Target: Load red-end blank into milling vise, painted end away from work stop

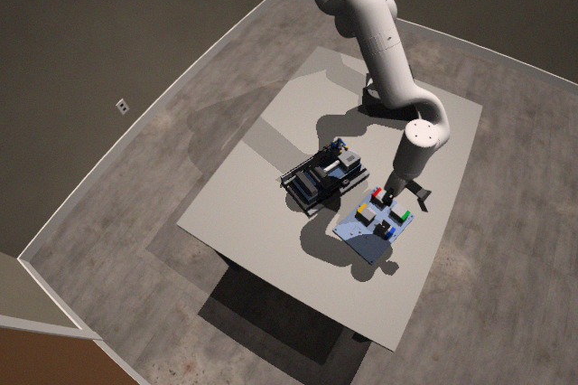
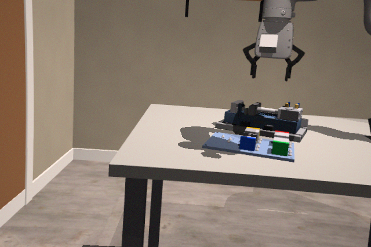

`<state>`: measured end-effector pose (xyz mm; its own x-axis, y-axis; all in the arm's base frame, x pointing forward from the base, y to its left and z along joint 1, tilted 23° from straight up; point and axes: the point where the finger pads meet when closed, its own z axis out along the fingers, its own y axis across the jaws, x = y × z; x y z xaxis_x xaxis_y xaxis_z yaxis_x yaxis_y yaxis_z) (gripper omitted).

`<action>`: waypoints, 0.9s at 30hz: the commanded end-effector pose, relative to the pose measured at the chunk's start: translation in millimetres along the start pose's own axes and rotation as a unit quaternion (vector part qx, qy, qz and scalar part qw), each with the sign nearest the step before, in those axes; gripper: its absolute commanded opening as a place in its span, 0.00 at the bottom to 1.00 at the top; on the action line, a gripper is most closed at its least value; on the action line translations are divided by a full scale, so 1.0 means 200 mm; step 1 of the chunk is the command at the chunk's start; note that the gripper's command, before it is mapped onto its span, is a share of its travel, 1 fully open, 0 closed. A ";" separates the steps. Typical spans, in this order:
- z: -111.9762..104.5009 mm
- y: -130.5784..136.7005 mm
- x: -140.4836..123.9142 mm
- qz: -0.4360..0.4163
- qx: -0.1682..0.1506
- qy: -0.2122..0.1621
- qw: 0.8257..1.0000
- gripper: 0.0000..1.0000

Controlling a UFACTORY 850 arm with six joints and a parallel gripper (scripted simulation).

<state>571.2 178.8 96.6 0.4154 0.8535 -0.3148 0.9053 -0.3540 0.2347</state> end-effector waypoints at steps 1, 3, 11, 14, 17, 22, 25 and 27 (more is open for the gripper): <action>0.00 0.00 0.00 0.000 -0.001 0.001 1.000 1.00; 0.00 0.00 0.00 0.000 -0.001 0.001 1.000 1.00; 0.00 0.00 0.00 0.000 -0.001 0.001 1.000 1.00; 0.00 0.00 0.00 0.000 -0.001 0.001 1.000 1.00; 0.00 0.00 0.00 0.000 -0.001 0.001 1.000 1.00; 0.00 0.00 0.00 0.000 -0.001 0.001 1.000 1.00; 0.00 0.00 0.00 0.000 -0.001 0.001 1.000 1.00; 0.06 0.00 0.01 0.000 -0.001 0.001 1.000 1.00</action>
<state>571.6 178.6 95.9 0.4156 0.8536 -0.3140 0.9051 -0.3541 0.2352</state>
